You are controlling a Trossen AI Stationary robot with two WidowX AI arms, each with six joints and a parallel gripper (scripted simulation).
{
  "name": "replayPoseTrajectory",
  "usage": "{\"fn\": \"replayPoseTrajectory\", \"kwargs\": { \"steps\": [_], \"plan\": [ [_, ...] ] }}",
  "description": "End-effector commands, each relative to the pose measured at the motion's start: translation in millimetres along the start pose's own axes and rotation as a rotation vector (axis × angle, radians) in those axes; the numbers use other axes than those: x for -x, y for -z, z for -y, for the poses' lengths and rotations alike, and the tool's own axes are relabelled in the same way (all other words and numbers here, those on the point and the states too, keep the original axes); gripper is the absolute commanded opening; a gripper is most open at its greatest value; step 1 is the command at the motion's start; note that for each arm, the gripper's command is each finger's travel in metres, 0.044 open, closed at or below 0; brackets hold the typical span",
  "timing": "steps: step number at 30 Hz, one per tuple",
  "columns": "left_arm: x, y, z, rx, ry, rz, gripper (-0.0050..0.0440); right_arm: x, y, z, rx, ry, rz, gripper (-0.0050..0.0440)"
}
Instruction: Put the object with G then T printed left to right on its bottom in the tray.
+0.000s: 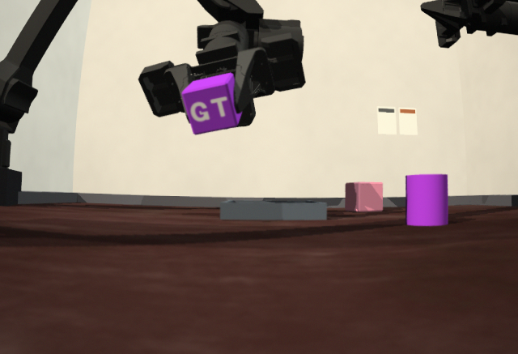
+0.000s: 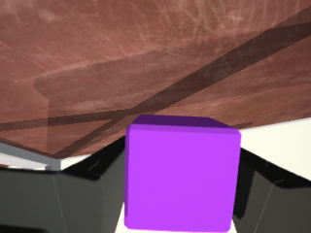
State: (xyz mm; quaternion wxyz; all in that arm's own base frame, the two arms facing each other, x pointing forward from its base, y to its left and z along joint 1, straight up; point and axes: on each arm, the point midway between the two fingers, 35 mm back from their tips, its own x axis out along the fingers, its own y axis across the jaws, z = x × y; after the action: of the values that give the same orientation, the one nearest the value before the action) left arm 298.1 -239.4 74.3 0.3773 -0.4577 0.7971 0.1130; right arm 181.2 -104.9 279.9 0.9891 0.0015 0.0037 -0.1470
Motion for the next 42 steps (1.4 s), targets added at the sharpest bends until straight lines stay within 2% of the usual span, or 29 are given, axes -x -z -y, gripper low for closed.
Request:
{"fn": "replayPoseTrajectory", "kwargs": {
  "steps": [1,8,12,42],
  "plan": [
    [3,6,14,0.039,0.018,-0.06,0.0171,-3,4,-2,0.004,0.006,0.01,-0.005],
    [0,9,36,0.171,0.033,-0.207,0.0171,-10,20,-6,0.004,0.006,0.01,-0.005],
    [-1,11,43,0.213,0.034,-0.255,0.0171,-12,25,-8,0.003,0.006,0.011,-0.005],
    [0,14,42,0.207,0.037,-0.257,0.0171,-11,22,-8,0.007,0.005,0.016,-0.005]
  ]
}}
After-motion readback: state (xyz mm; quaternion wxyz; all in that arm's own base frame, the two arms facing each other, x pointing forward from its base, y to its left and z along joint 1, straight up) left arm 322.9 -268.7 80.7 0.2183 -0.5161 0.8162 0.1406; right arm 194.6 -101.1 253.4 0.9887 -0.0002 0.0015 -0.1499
